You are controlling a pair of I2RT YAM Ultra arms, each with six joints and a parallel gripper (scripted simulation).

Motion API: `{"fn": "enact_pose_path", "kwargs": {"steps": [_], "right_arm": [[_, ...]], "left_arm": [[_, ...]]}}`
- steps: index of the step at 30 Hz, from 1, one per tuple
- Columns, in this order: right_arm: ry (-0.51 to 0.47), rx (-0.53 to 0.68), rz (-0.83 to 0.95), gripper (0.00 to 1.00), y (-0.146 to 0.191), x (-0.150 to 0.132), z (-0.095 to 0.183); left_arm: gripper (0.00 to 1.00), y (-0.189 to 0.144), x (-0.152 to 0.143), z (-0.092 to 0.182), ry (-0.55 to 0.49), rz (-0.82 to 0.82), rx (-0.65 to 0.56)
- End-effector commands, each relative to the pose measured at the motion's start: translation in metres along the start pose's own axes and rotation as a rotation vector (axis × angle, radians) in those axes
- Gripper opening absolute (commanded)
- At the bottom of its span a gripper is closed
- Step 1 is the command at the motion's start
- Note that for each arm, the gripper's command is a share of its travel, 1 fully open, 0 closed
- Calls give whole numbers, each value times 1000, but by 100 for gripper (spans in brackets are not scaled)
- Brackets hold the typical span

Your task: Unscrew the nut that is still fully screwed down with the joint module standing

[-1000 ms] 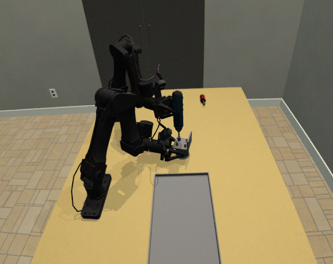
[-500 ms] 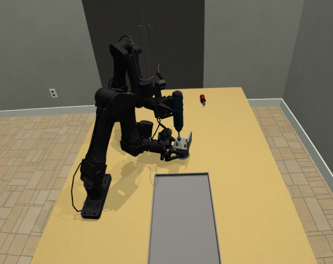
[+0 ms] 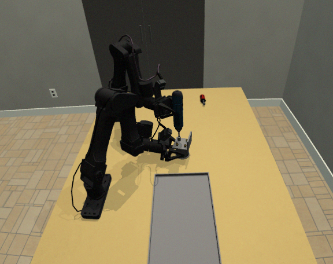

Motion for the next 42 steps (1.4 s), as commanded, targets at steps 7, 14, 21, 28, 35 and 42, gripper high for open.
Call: {"fn": "enact_pose_path", "kwargs": {"steps": [7,14,21,28,35,42], "right_arm": [[11,2,2,59,2,-2,-3],[11,2,2,59,2,-2,-3],[11,2,2,59,2,-2,-3],[11,2,2,59,2,-2,-3],[11,2,2,59,2,-2,-3],[11,2,2,59,2,-2,-3]], "left_arm": [[42,-2,34,-8,-110,5,1],[42,-2,36,-8,-113,6,1],[42,-1,41,-8,-123,6,2],[42,-1,44,-9,-123,6,4],[42,0,45,-9,-123,6,4],[42,0,49,-10,-123,6,4]]}}
Point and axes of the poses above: on each arm, the point where the finger pads meet when closed, its own z axis back along the fingers, its own y axis across the jaws, x = y × z, the point moved 5 cm from there along z, back along the fingers, and after that the axes turned 5 degrees about -z, right-handed, at the moved point
